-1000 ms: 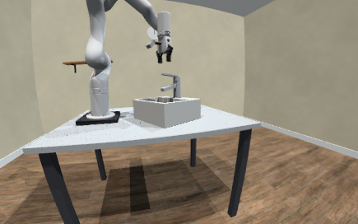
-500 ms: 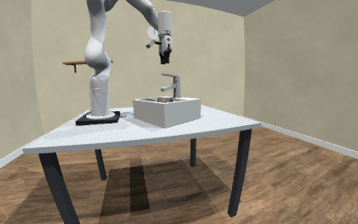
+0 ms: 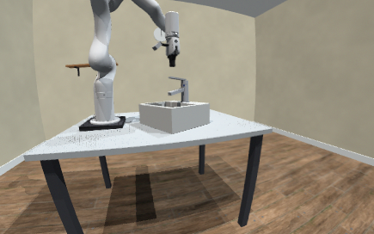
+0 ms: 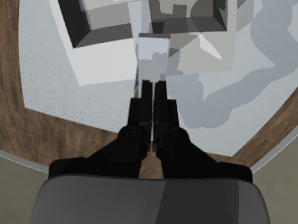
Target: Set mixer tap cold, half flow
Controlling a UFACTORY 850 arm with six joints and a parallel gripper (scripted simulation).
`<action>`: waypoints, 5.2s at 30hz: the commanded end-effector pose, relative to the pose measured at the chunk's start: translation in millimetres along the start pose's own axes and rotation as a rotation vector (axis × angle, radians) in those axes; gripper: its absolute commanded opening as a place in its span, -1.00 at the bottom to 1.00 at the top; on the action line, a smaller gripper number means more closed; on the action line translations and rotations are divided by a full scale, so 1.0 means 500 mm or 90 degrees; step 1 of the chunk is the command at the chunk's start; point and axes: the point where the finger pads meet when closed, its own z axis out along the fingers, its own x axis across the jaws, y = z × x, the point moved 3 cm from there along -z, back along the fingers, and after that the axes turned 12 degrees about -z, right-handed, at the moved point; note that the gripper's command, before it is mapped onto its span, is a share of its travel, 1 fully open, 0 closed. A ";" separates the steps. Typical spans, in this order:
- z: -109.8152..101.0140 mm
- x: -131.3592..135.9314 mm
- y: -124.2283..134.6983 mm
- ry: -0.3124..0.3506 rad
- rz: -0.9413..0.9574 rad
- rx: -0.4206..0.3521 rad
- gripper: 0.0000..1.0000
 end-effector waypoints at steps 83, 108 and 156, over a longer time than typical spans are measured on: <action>0.033 0.000 0.001 0.000 0.000 -0.001 0.36; 0.096 0.000 0.003 0.000 0.000 -0.001 0.36; 0.104 -0.001 0.004 0.000 0.000 -0.001 0.36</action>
